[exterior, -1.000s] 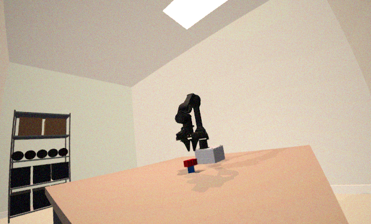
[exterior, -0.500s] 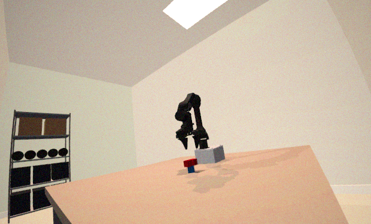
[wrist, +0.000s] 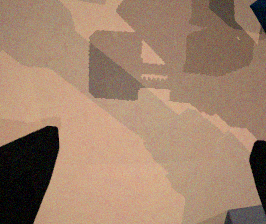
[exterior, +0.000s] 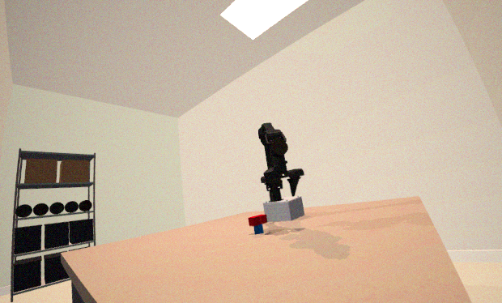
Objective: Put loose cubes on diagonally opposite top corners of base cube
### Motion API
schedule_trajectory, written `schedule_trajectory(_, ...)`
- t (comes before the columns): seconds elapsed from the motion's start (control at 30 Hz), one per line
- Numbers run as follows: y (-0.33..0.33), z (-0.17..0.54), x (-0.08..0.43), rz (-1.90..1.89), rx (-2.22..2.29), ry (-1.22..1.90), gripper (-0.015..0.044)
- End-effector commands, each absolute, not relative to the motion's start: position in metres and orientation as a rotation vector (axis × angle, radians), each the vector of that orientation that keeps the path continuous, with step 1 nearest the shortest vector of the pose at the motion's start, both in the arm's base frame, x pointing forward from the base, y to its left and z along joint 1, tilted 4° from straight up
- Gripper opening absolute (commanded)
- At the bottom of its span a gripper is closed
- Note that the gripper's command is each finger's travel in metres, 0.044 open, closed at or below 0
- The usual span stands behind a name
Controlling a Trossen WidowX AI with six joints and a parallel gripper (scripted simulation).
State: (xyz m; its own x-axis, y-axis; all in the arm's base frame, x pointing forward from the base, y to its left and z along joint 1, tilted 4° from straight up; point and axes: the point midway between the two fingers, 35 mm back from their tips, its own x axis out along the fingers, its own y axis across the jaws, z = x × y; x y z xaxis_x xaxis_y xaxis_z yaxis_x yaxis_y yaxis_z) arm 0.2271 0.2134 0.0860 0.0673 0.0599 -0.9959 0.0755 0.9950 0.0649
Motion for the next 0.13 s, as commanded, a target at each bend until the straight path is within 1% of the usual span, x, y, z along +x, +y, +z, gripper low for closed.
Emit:
schedule_trajectory(0.0, 0.2131, 0.0854, 0.2282, -0.026, 0.115, 1.504, 0.04)
schedule_trajectory(0.1, 0.2131, 0.0854, 0.2282, -0.026, 0.115, 1.504, 0.04)
